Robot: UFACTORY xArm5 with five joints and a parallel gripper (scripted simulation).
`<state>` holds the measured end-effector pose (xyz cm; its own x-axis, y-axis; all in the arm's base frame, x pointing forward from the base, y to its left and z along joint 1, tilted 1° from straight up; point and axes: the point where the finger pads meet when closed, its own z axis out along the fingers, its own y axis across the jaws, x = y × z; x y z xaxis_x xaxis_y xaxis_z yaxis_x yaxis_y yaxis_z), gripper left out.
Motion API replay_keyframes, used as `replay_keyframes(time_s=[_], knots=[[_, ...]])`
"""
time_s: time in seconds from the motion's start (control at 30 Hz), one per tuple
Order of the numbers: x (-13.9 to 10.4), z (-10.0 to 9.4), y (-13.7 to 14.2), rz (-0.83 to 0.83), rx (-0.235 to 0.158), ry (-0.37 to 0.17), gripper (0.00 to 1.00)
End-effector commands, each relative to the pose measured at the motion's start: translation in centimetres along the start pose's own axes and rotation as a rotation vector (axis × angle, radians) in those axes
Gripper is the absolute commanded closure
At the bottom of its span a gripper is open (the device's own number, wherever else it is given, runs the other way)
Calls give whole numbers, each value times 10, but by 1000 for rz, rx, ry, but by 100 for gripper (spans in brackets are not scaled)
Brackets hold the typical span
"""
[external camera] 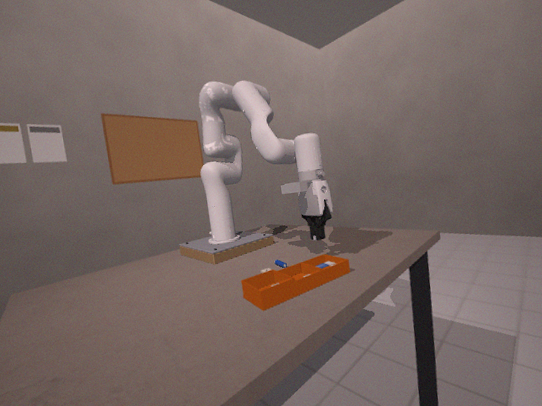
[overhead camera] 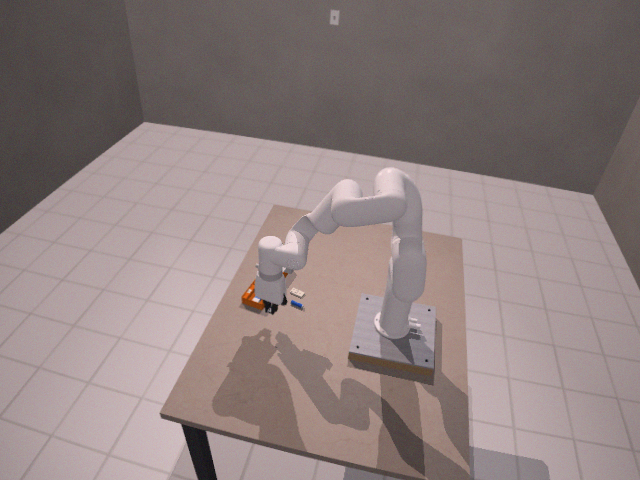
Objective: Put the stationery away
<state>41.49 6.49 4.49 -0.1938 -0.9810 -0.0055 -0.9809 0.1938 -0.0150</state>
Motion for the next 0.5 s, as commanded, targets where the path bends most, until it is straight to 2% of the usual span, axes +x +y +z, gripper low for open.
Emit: replay_keyframes(time_s=[0.0, 0.47], knots=[[13, -1, -18, 0, 1, -4, 90], [56, -1, -69, -19, 1, 2, 90]])
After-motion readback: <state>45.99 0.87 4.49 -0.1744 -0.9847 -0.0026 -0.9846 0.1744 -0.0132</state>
